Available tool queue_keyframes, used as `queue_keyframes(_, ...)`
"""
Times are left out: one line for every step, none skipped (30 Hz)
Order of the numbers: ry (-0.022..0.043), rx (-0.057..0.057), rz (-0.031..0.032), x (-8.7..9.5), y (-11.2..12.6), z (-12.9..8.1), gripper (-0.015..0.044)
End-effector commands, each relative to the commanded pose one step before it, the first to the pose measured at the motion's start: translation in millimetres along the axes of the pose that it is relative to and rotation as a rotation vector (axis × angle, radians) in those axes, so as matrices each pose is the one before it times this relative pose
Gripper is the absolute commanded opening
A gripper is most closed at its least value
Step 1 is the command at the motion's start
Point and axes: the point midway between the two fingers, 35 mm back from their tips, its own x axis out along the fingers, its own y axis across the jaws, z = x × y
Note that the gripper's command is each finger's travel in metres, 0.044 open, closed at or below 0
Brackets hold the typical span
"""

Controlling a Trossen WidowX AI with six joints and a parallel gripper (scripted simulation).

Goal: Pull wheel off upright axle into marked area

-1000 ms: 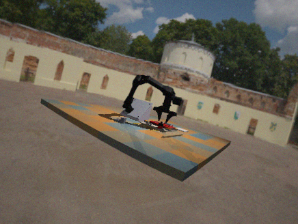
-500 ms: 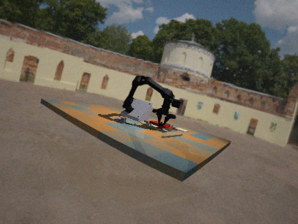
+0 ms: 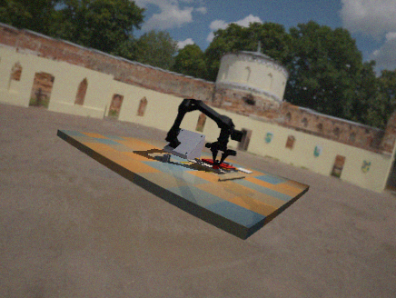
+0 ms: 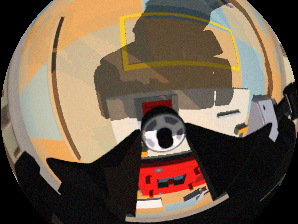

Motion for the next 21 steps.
queue_keyframes(0.00178,0.006,0.00195,-2.38,1.11,0.31,0.0)
queue_keyframes(-0.00002,-0.0001,0.00005,-0.33,0.01,-0.01,0.0)
queue_keyframes(-0.00002,-0.0001,0.00005,-0.33,0.01,-0.01,0.0)
queue_keyframes(-0.00002,-0.0001,0.00005,-0.33,0.01,-0.01,0.0)
queue_keyframes(-0.00002,-0.0001,0.00005,-0.33,0.01,-0.01,0.0)
queue_keyframes(-0.00002,-0.0001,0.00005,-0.33,0.01,-0.01,0.0)
queue_keyframes(-0.00002,-0.0001,0.00005,-0.33,0.01,-0.01,0.0)
queue_keyframes(-0.00002,-0.0001,0.00005,-0.33,0.01,-0.01,0.0)
queue_keyframes(-0.00002,-0.0001,0.00005,-0.33,0.01,-0.01,0.0)
queue_keyframes(-0.00002,-0.0001,0.00005,-0.33,0.01,-0.01,0.0)
queue_keyframes(-0.00002,-0.0001,0.00005,-0.33,0.01,-0.01,0.0)
queue_keyframes(-0.00002,-0.0001,0.00005,-0.33,0.01,-0.01,0.0)
queue_keyframes(-0.00002,-0.0001,0.00005,-0.33,0.01,-0.01,0.0)
queue_keyframes(-0.00002,-0.0001,0.00005,-0.33,0.01,-0.01,0.0)
queue_keyframes(-0.00002,-0.0001,0.00005,-0.33,0.01,-0.01,0.0)
queue_keyframes(-0.00002,-0.0001,0.00005,-0.33,0.01,-0.01,0.0)
queue_keyframes(-0.00002,-0.0001,0.00005,-0.33,0.01,-0.01,0.0)
queue_keyframes(-0.00002,-0.0001,0.00005,-0.33,0.01,-0.01,0.0)
queue_keyframes(-0.00002,-0.0001,0.00005,-0.33,0.01,-0.01,0.0)
queue_keyframes(-0.00002,-0.0001,0.00005,-0.33,0.01,-0.01,0.0)
queue_keyframes(-0.00002,-0.0001,0.00005,-0.33,0.01,-0.01,0.0)
